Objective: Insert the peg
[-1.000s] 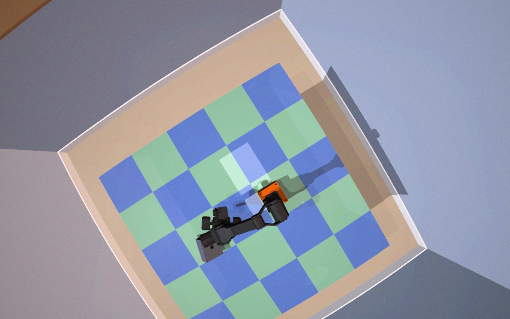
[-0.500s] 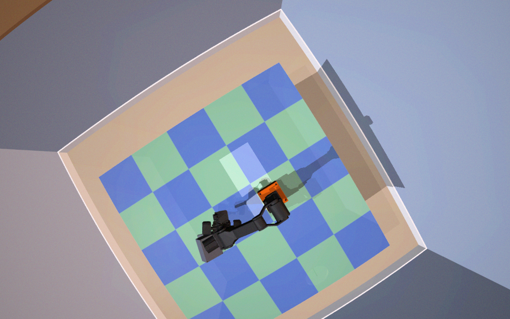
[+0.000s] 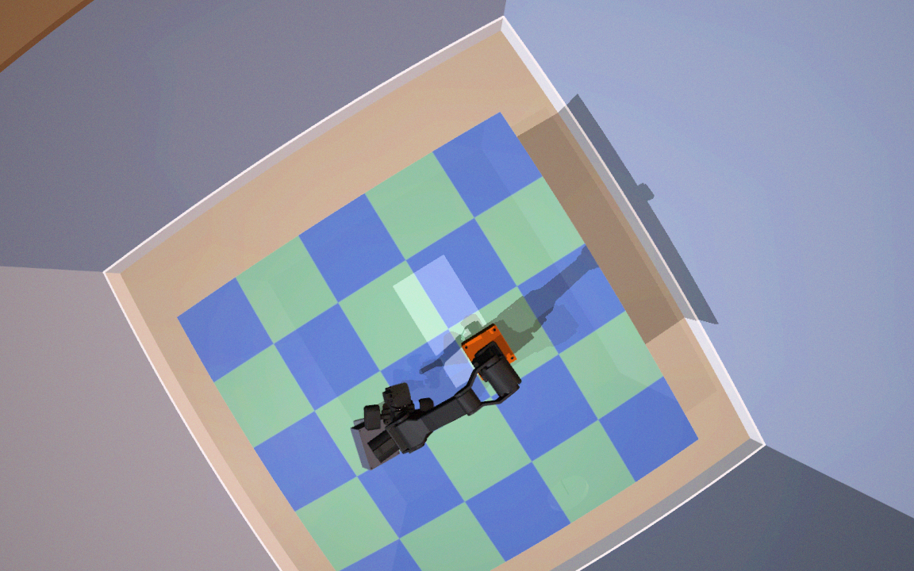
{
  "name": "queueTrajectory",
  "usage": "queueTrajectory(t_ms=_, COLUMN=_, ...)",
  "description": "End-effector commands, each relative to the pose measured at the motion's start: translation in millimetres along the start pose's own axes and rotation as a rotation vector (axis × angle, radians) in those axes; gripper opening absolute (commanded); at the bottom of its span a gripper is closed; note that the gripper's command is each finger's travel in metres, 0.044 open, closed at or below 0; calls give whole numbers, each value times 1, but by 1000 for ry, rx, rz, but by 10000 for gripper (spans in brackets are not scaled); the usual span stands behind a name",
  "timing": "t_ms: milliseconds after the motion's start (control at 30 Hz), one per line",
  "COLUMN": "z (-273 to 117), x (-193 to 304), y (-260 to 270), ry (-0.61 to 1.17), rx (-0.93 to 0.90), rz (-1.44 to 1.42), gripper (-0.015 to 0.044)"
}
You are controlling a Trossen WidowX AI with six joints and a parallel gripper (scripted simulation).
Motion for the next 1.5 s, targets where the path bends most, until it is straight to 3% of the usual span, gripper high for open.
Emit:
queueTrajectory(t_ms=0, z=-2, x=3, y=-2, ry=5, rx=-22, rz=-6, gripper=0)
queueTrajectory(t_ms=1467, z=-20, x=45, y=-35, ry=114, rx=-195, rz=-122, gripper=0)
Point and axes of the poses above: the point midway between the two fingers, 35 mm back from their tips, its own z axis out along the fingers, its own y axis across the jaws, x = y × z, the point moved 10 cm from there along -z, back along the fingers, and after that the axes turned 10 degrees about z, right-handed, at the moved point
